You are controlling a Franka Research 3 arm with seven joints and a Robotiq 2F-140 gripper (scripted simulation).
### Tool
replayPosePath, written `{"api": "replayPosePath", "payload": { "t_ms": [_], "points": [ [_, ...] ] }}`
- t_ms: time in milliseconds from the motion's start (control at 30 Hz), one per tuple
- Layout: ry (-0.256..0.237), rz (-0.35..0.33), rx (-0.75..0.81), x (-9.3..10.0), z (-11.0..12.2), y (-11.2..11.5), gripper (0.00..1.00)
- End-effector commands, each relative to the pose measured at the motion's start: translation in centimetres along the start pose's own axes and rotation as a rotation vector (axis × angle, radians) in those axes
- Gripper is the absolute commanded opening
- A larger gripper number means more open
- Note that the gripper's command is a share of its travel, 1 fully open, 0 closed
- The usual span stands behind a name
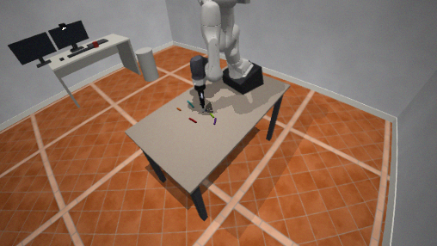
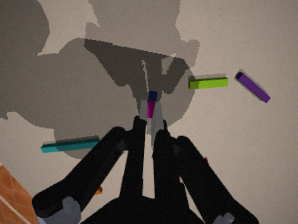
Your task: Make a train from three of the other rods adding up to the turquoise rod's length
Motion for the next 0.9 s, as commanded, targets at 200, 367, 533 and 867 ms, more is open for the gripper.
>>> {"api": "replayPosePath", "payload": {
  "t_ms": [200,367,533,867],
  "points": [
    [0.004,-0.011,-0.005,-0.47,0.18,0.26,0.03],
    [0.004,-0.011,-0.005,-0.61,0.19,0.25,0.03],
    [0.004,-0.011,-0.005,-0.63,0.19,0.25,0.03],
    [0.004,-0.011,-0.005,-0.63,0.19,0.25,0.03]
  ]
}}
Point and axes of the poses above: the point where the finger pads meet when closed, its own x axis back along the fingers, its own z axis across the jaws, y = z × x, the point moved 6 cm from there along x, back along the fingers, and after that the axes turned 14 degrees about -x, right-handed, at the moved point
